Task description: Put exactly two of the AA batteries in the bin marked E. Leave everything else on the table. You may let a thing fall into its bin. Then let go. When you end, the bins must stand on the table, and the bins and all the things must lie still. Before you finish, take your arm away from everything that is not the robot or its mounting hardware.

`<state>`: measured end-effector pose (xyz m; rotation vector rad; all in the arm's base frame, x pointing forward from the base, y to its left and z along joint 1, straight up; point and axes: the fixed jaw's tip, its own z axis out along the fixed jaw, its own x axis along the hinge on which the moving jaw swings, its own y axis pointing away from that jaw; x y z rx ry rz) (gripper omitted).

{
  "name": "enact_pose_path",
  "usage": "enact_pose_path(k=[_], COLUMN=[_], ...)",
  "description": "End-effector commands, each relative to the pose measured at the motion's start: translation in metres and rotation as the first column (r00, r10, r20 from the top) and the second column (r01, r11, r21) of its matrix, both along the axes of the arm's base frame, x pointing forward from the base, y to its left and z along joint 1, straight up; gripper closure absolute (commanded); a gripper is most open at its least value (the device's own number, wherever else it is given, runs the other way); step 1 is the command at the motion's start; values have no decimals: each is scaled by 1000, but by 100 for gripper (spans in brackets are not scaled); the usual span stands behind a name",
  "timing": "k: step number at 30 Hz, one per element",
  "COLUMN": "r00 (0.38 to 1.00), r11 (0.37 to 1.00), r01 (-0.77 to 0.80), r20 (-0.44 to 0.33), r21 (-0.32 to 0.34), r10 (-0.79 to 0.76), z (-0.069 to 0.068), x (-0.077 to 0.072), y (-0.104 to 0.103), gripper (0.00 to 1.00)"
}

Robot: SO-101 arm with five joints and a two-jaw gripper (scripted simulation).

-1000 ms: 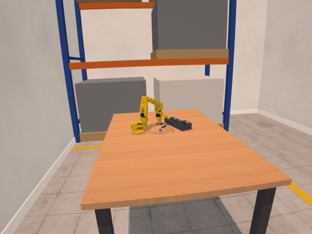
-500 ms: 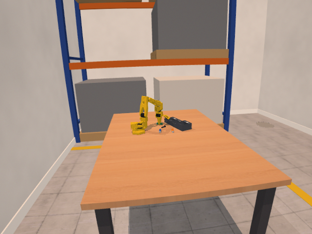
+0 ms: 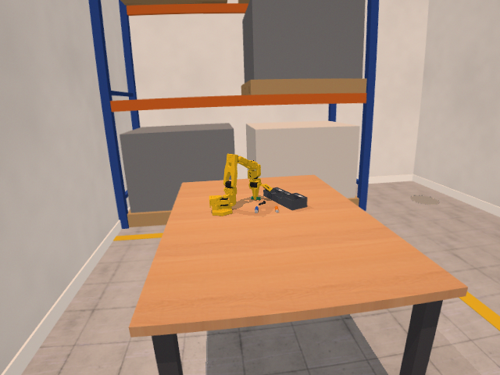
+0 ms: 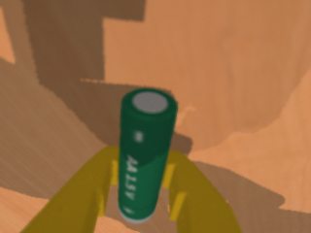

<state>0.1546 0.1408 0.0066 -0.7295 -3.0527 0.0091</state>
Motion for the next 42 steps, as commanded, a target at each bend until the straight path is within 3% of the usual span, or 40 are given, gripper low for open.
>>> enact_pose_path(k=[1, 11, 30, 42], r00=[1000, 1000, 1000, 1000], r11=[1000, 1000, 1000, 1000], r01=[-3, -3, -3, 2], r20=[13, 13, 13, 13], r21=[13, 13, 13, 13], r10=[3, 3, 3, -2], z=[2, 6, 48, 51], x=[0, 1, -2, -2], y=[3, 3, 1, 0], gripper=[100, 100, 100, 100])
